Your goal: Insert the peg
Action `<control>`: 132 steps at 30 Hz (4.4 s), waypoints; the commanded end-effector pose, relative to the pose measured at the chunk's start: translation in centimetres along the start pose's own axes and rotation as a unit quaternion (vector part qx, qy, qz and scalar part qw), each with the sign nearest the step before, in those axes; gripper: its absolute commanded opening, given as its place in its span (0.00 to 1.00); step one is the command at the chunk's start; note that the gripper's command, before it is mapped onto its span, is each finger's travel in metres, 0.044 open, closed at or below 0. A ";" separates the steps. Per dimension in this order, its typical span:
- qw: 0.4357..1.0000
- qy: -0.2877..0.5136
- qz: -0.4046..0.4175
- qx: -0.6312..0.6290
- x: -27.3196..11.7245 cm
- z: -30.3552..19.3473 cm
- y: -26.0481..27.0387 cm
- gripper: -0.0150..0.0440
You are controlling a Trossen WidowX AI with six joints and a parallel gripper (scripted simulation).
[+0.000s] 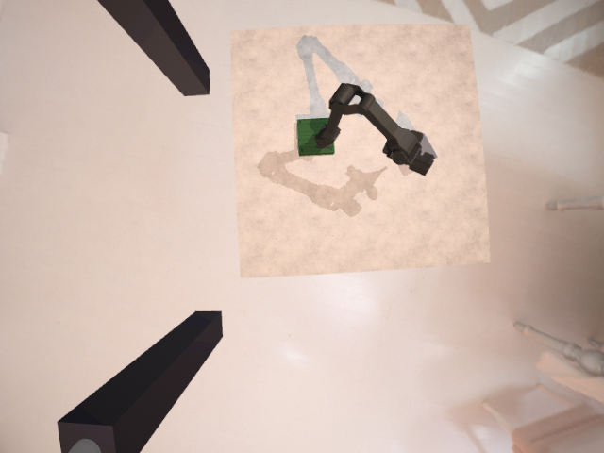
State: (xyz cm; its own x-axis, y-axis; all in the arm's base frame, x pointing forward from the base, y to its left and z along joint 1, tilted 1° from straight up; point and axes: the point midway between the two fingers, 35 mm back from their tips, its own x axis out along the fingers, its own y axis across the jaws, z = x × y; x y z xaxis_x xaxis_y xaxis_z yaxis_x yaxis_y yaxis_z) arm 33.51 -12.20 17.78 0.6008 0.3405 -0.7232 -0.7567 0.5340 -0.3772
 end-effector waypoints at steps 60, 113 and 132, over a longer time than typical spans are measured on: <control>0.999 -0.012 -0.025 0.022 6.9 -0.9 -1.0 0.25; 0.999 -0.015 -0.028 0.018 7.6 -1.0 -1.0 0.25; 0.999 -0.016 -0.028 0.018 8.4 -0.9 -1.1 0.25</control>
State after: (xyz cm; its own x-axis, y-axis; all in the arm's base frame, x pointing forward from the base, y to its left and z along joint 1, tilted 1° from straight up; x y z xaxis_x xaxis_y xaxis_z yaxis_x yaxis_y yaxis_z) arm 39.05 -10.64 11.82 0.6503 0.3361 -0.6812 -0.7143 0.5757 -0.3979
